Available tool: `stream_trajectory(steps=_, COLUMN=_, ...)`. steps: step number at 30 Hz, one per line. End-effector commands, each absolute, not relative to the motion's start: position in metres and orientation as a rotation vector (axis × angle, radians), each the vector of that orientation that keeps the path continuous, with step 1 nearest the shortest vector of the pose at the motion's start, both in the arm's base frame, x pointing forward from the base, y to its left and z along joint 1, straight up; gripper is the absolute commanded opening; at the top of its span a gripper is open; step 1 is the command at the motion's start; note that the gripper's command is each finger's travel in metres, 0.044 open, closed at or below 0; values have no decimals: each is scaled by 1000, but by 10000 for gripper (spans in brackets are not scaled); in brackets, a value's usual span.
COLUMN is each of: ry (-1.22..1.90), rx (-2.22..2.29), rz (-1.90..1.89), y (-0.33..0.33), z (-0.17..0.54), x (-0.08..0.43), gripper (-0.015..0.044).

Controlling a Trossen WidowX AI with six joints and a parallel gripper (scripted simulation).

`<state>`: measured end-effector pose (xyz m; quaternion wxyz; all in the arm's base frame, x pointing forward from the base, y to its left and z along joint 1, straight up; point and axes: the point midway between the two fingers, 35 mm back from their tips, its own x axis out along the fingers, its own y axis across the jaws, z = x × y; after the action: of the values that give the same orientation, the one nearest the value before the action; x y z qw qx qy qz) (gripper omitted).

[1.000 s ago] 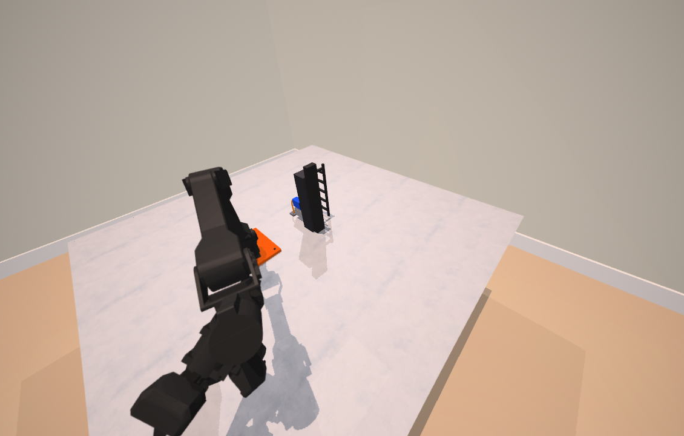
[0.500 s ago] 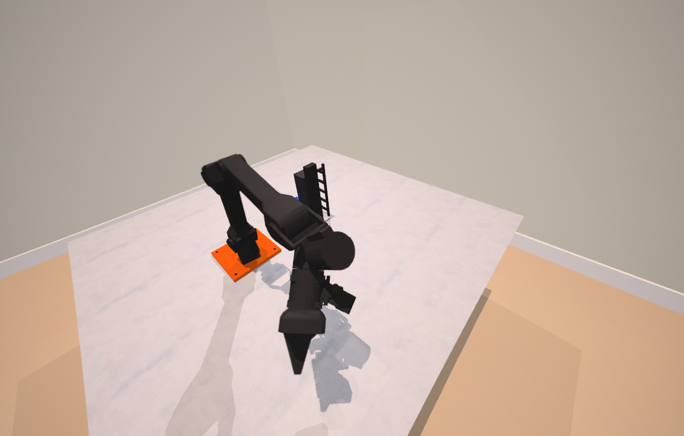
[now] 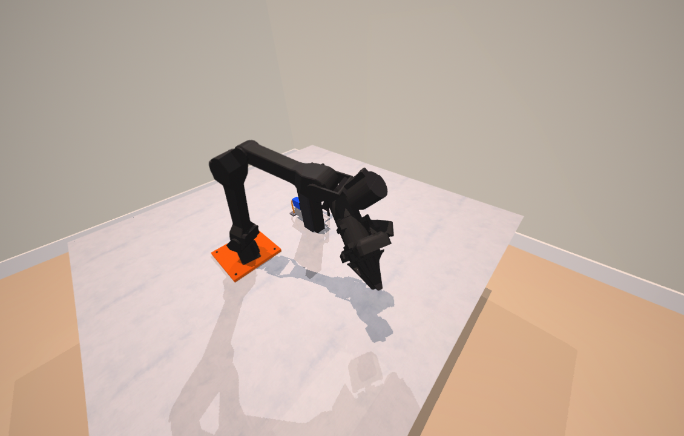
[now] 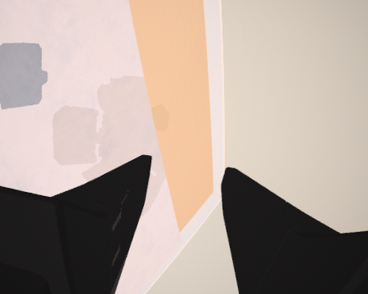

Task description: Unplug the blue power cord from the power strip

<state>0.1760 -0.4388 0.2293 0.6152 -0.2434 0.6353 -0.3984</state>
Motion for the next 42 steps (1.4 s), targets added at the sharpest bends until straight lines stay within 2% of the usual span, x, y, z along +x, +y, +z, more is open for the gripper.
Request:
stream_trajectory(steps=1, ry=1349, rx=-598, rz=-852, y=-416, z=235, x=222, gripper=160)
stream_trajectory(steps=10, ry=1109, rx=-644, rz=-687, y=-348, z=251, x=314, gripper=160)
stream_trajectory(steps=23, ry=819, rx=-647, rz=-417, y=-225, z=274, x=405, gripper=160)
stream_trajectory(steps=32, ry=641, rx=-615, rz=-197, y=-122, z=292, x=440, gripper=160)
stream_trajectory(steps=42, ry=549, rx=-602, rz=47, y=-21, z=293, x=449, gripper=160)
